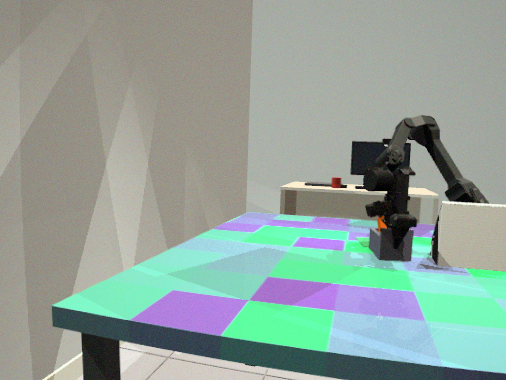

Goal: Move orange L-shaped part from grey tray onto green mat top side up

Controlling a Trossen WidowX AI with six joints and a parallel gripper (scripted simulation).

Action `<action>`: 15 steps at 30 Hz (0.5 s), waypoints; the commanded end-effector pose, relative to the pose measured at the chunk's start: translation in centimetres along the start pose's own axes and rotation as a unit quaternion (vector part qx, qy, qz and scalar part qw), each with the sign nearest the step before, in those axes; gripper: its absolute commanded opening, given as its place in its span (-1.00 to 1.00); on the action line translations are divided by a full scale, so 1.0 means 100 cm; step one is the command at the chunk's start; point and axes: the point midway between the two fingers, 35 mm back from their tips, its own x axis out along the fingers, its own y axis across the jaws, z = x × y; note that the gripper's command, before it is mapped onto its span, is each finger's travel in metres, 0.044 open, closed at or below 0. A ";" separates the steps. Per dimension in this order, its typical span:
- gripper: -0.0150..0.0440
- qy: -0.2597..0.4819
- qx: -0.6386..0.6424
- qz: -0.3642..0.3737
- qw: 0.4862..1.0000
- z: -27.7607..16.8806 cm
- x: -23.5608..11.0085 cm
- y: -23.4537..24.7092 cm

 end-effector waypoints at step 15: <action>0.12 0.001 -0.002 -0.003 1.000 -0.001 -0.012 0.010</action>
